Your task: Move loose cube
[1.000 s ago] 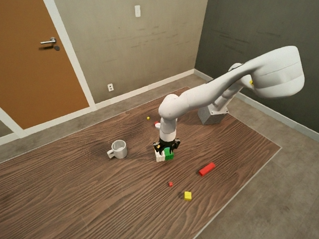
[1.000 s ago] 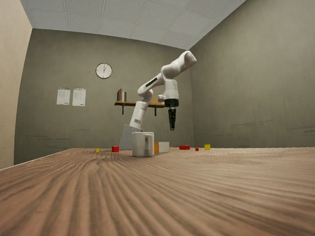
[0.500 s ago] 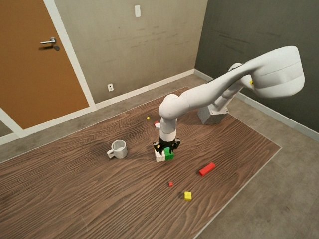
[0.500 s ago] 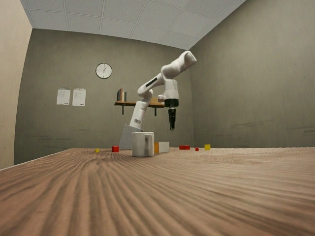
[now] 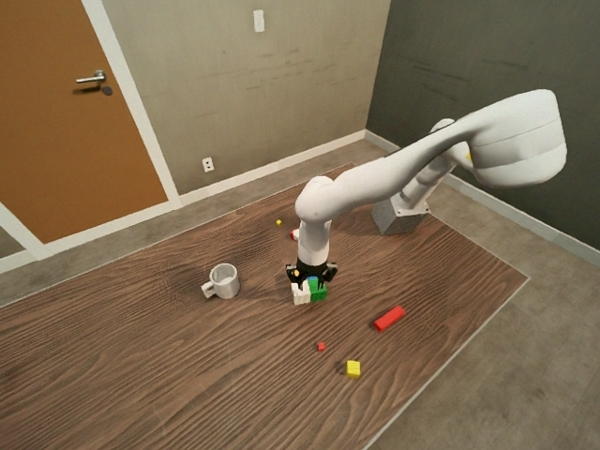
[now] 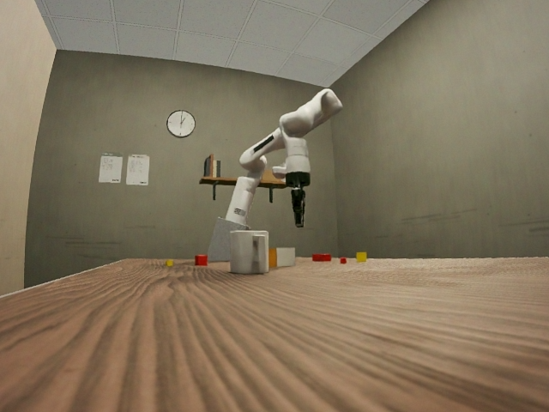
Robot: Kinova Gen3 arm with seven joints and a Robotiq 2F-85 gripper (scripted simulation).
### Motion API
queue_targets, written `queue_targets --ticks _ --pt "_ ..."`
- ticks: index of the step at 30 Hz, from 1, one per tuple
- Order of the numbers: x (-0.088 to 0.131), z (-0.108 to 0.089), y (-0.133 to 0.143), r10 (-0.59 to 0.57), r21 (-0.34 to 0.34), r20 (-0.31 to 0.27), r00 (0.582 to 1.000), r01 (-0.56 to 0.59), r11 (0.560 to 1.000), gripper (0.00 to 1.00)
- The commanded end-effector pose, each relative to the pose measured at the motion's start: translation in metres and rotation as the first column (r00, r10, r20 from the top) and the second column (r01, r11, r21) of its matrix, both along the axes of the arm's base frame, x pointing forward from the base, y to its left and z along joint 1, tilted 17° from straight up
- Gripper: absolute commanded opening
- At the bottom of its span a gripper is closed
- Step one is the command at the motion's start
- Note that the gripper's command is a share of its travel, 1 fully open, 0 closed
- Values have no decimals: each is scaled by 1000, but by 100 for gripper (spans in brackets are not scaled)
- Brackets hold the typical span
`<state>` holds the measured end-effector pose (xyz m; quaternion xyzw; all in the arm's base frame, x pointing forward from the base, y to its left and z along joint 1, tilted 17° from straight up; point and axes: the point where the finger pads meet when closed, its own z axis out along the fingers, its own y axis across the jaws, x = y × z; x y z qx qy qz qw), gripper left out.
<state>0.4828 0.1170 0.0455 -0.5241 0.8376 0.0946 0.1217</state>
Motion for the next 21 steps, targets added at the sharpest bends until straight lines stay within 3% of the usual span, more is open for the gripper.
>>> queue_targets --ticks 1,4,9,13,18,20,21 --pt "5 0 -6 -92 10 -27 995 92 996 54" --pt "6 0 -8 -102 11 -30 994 103 995 54" --pt "12 -2 -16 -261 20 -80 962 263 965 54" --pt "16 -4 -23 -386 21 -122 914 391 920 54" --pt "22 -6 -33 -540 13 -179 822 551 834 54" --pt "22 -6 -33 -540 13 -179 822 551 834 54" --pt "23 -6 -35 -570 10 -190 800 582 813 54"
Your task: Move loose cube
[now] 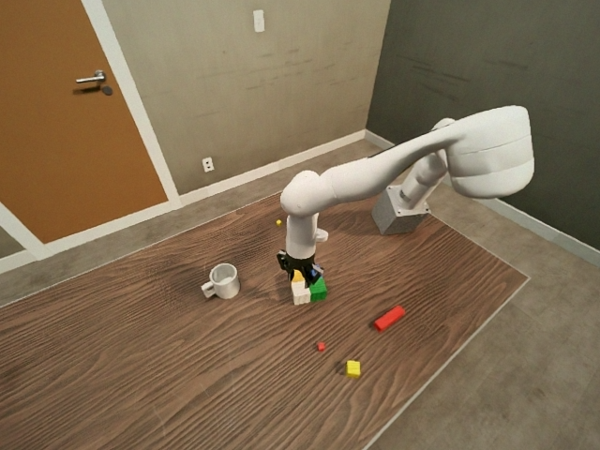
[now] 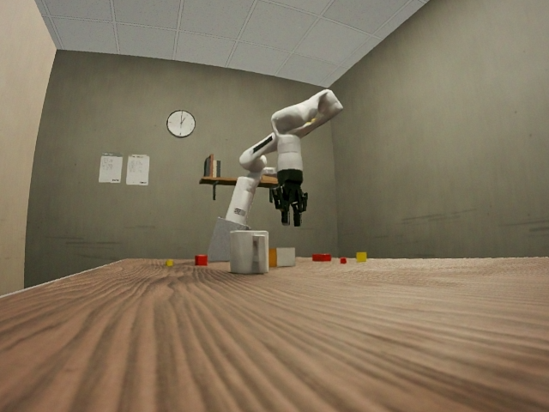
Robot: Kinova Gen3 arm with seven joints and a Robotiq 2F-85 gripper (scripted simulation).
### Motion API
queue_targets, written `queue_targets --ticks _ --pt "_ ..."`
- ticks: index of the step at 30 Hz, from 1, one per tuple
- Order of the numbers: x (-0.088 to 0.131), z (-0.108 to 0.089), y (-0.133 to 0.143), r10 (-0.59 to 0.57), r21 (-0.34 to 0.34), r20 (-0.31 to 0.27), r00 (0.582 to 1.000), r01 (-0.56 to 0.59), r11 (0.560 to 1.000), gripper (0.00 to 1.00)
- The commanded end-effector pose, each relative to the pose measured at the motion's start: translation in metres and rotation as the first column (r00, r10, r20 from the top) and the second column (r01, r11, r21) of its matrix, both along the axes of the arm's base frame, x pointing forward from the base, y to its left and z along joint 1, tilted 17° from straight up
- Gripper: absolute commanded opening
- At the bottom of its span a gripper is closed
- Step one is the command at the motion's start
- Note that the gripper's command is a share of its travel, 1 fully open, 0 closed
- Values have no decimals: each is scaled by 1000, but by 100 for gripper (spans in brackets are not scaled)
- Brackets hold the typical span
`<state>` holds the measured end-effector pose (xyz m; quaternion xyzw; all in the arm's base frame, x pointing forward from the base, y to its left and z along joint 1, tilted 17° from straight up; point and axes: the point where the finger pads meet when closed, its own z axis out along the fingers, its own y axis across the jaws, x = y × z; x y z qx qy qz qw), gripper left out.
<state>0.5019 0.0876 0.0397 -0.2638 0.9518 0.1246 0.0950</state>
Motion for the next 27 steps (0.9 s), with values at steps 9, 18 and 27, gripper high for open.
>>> queue_targets --ticks 9,18,27 --pt "13 -5 -24 -372 19 -129 919 378 926 54" --pt "19 -8 -36 -545 10 -194 816 557 830 54" --pt "22 -11 -46 -656 -5 -240 715 675 738 54"
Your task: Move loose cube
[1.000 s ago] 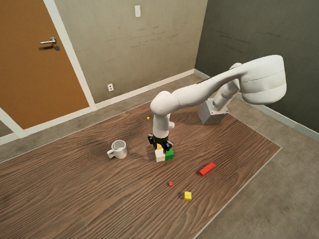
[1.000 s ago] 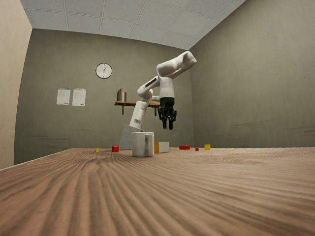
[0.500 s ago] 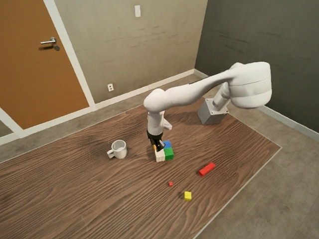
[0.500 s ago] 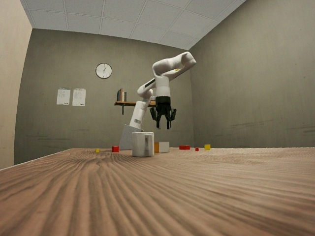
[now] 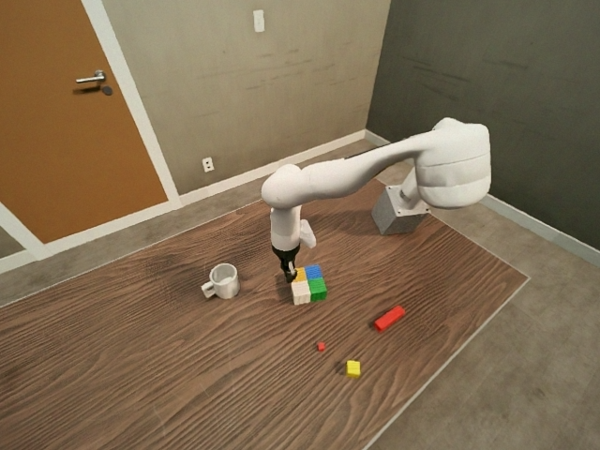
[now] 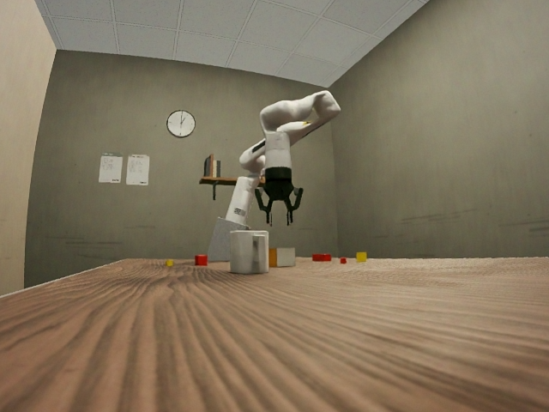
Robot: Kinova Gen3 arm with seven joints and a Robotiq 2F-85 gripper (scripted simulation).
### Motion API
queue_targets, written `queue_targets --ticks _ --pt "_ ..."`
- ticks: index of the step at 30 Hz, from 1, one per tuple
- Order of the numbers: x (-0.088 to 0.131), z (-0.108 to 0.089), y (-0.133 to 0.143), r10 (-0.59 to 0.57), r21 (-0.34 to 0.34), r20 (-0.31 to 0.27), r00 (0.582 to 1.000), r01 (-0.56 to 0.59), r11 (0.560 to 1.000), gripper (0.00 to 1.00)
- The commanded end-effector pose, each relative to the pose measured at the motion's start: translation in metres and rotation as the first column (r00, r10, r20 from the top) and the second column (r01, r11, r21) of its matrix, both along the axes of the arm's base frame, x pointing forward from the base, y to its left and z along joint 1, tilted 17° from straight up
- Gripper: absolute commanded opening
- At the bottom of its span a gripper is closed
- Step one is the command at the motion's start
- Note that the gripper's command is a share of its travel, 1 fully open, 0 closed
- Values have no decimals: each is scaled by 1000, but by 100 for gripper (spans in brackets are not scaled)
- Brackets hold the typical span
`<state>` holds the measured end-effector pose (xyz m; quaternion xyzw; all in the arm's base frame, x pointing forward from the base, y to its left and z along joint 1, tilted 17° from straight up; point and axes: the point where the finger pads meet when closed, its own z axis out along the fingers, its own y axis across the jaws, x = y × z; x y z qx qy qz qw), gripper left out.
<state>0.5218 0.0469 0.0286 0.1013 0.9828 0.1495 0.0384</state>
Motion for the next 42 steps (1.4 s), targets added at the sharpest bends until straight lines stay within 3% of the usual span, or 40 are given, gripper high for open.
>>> queue_targets --ticks 1,26,42 --pt "3 0 -6 -40 5 -13 999 40 999 54" --pt "3 -3 -9 -87 9 -29 996 88 996 54" --pt "6 -24 -2 -87 9 -29 996 87 996 54"
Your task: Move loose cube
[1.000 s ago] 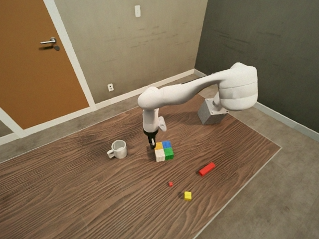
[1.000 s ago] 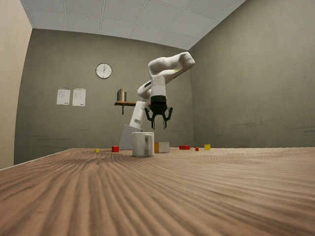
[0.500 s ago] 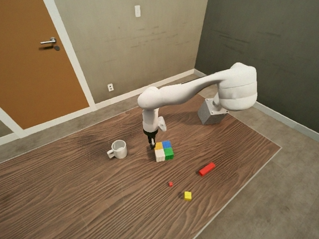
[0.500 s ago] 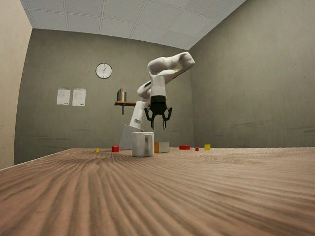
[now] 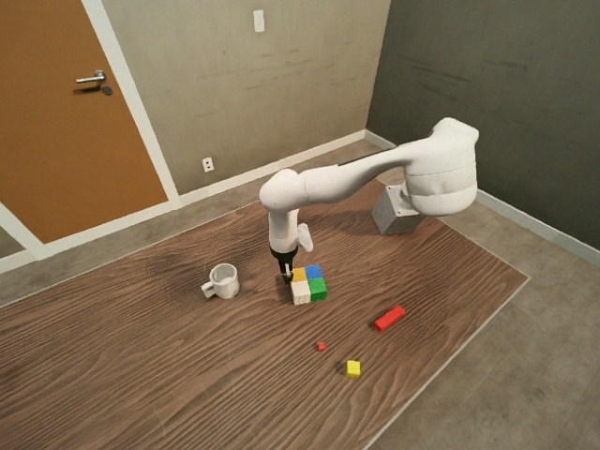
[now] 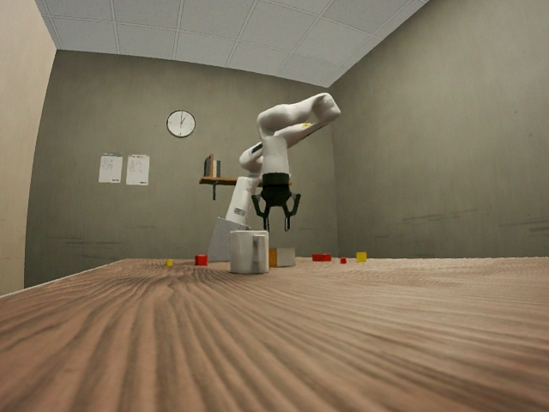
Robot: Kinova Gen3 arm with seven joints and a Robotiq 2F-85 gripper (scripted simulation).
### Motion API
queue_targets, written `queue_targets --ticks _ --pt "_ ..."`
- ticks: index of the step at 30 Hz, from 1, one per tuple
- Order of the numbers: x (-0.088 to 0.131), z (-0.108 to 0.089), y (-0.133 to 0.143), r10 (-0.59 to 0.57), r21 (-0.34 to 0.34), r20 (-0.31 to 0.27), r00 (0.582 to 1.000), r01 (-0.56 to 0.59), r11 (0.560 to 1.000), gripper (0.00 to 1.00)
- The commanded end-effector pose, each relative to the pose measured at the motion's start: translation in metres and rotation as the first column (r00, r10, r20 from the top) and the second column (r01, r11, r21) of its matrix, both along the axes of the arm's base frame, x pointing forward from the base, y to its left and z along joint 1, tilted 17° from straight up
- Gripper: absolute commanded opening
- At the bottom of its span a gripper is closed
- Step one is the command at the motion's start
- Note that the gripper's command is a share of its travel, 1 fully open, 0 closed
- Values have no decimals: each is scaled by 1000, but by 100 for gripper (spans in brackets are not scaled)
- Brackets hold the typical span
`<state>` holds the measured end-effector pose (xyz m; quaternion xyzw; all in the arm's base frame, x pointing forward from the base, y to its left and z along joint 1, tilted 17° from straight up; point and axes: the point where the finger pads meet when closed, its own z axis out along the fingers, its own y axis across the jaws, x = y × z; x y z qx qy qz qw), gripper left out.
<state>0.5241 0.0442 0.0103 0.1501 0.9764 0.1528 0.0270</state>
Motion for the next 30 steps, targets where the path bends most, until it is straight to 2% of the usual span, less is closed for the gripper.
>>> queue_targets --ticks 1,13,30 --pt "4 -8 1 7 -4 7 1000 -7 1000 54" --pt "8 -40 11 8 -4 8 1000 -8 1000 54" --pt "11 -69 20 7 -4 7 1000 -7 1000 54"
